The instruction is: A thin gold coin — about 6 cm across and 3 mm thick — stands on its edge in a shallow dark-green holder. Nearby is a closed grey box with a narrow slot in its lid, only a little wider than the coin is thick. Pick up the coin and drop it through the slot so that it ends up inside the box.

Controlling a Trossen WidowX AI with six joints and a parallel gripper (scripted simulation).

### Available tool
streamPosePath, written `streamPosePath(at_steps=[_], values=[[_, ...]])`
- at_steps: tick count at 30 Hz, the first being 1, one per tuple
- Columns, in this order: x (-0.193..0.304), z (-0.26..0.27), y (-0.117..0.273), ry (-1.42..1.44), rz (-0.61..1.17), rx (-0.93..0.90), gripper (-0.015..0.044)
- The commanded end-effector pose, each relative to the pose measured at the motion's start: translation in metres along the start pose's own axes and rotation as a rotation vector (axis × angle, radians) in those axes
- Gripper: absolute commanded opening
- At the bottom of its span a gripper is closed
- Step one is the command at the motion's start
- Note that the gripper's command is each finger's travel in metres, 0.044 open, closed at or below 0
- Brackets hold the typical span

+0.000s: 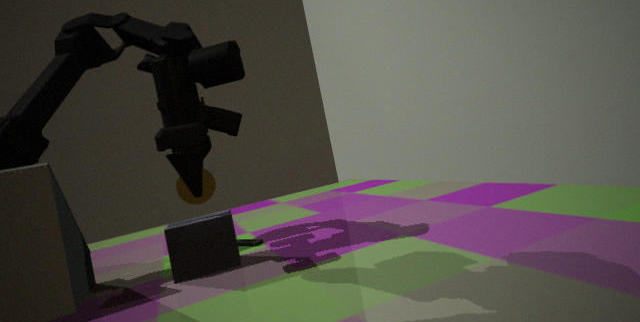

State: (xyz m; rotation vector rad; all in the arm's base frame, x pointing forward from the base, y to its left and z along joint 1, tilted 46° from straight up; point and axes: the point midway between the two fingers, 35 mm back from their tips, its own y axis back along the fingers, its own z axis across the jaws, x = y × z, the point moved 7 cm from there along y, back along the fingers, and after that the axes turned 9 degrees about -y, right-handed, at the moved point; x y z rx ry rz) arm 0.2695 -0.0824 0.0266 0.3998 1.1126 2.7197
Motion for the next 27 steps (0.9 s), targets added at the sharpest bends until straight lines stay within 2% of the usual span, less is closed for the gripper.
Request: streamPosePath(at_steps=[1,27], values=[[0.0017,-0.0031,-0.0018,0.002,0.001,0.001,0.0],[0.0031,-0.0035,-0.004,0.003,-0.002,-0.002,0.0]])
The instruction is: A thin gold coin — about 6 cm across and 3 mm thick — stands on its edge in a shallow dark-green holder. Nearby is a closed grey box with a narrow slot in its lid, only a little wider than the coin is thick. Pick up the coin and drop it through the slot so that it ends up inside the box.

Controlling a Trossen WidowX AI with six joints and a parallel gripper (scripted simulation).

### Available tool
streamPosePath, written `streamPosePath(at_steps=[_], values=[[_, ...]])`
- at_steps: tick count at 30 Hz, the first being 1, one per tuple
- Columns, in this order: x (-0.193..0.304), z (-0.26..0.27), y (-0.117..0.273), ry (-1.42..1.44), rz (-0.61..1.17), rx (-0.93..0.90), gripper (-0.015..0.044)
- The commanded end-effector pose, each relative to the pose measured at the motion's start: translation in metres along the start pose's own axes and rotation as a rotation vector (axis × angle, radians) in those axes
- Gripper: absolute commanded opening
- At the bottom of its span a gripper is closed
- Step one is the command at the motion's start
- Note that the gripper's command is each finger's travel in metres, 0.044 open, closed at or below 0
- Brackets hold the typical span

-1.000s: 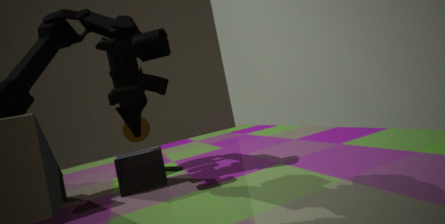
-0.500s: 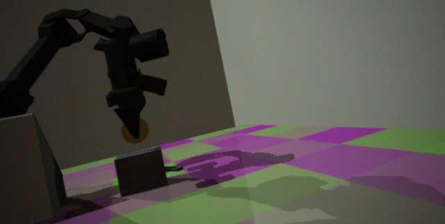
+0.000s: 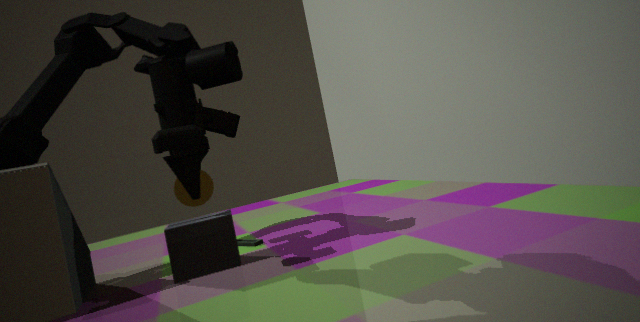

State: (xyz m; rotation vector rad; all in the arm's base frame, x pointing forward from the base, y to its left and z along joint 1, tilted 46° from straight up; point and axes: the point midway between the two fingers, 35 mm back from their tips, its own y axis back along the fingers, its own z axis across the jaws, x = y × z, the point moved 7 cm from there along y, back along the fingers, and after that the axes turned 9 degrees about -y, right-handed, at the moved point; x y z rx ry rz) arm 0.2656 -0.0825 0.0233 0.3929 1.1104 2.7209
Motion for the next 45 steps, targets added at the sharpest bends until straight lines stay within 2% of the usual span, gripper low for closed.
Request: streamPosePath(at_steps=[1,42,45], values=[[0.0,0.0,-0.003,-0.001,0.0,0.0,0.0],[0.003,0.0,-0.02,-0.008,0.0,-0.001,0.0],[0.002,0.0,-0.017,-0.002,-0.003,0.003,0.0079]])
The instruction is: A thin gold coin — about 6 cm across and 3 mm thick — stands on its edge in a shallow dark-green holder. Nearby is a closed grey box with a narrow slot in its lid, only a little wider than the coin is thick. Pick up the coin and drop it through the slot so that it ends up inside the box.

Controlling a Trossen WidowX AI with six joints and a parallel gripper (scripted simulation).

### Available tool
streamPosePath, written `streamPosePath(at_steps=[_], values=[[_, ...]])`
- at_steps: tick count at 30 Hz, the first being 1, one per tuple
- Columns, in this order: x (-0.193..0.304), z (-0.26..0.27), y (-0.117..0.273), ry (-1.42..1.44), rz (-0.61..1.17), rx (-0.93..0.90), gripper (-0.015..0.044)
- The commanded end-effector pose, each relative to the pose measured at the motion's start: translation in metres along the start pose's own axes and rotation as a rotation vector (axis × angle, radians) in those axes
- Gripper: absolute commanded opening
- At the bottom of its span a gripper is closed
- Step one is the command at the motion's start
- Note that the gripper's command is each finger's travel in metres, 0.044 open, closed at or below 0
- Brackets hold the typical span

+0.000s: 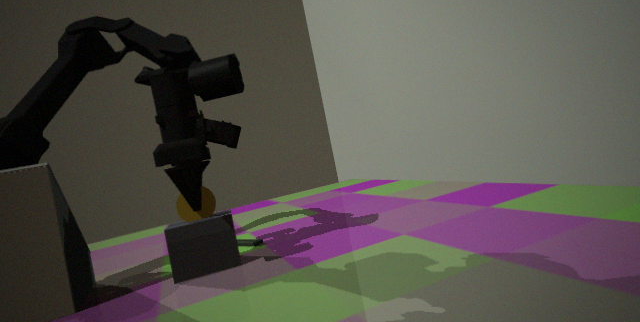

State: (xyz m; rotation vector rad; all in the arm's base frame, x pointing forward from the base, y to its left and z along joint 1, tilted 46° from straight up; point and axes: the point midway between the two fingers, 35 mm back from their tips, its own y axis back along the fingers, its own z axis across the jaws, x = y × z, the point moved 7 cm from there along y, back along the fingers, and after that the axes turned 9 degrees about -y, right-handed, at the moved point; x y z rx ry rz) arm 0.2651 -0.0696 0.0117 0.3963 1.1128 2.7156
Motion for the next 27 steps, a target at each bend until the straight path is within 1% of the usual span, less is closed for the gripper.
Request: streamPosePath(at_steps=[1,3,12,21,22,23,25,27], values=[[0.0,0.0,0.0,0.001,-0.001,0.001,0.0105],[0.0,0.0,0.0,0.001,-0.001,0.001,0.0157],[0.0,0.0,0.0,0.001,-0.001,0.001,0.0161],[0.0,0.0,0.02,-0.001,0.0,0.001,0.0397],[0.0,0.0,0.027,-0.001,0.0,0.001,0.0423],[0.001,0.0,0.038,-0.003,0.001,-0.001,0.044],[0.003,0.0,0.057,-0.004,0.002,-0.004,0.044],[0.003,0.0,0.059,-0.005,0.002,-0.004,0.044]])
